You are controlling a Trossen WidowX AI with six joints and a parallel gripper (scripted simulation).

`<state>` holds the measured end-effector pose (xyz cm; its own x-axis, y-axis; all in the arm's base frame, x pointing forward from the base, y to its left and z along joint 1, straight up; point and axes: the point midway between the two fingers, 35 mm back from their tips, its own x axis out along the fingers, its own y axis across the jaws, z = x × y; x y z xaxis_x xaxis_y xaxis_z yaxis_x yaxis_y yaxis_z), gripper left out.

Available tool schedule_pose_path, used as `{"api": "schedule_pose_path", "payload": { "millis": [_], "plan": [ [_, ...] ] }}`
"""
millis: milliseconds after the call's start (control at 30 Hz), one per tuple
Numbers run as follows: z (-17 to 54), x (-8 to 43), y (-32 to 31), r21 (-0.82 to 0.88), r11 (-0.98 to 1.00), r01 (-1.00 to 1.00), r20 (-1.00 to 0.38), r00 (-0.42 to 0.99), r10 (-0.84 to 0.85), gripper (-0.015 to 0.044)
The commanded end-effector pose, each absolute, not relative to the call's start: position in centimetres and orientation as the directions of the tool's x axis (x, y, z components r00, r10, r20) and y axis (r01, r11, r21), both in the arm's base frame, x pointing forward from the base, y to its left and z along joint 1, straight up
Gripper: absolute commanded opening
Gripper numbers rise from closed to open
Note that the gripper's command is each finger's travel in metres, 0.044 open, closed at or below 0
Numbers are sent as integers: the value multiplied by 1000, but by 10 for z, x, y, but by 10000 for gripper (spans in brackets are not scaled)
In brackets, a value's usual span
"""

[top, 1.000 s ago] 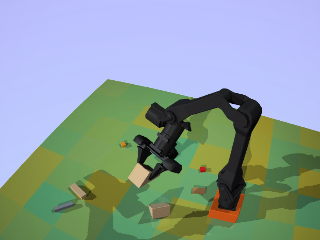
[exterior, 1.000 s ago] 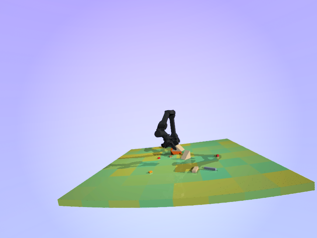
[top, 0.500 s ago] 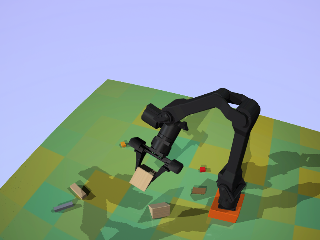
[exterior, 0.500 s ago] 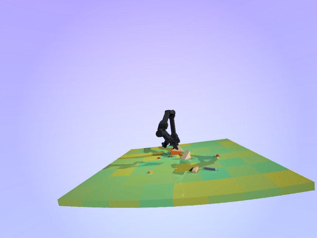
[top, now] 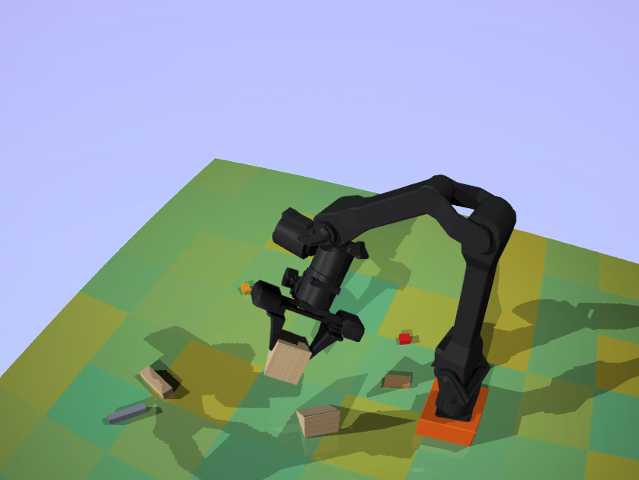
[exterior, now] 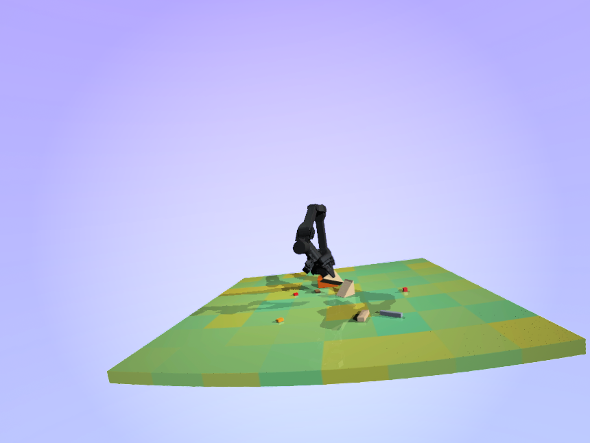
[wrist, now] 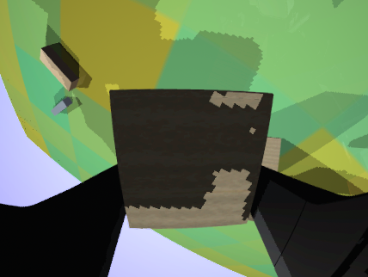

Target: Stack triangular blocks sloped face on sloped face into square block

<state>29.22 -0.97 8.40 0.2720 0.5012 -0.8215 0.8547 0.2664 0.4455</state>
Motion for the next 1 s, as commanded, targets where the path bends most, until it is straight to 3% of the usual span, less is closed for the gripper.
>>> {"api": "schedule_pose_path", "payload": {
  "millis": [0,500,967],
  "plan": [
    [86,295,-9,475,397,785,-835,261,484,0],
    [85,296,-7,468,764,444,-883,208,420,0],
    [86,297,-4,364,931,18,-920,161,356,0]
  ]
}}
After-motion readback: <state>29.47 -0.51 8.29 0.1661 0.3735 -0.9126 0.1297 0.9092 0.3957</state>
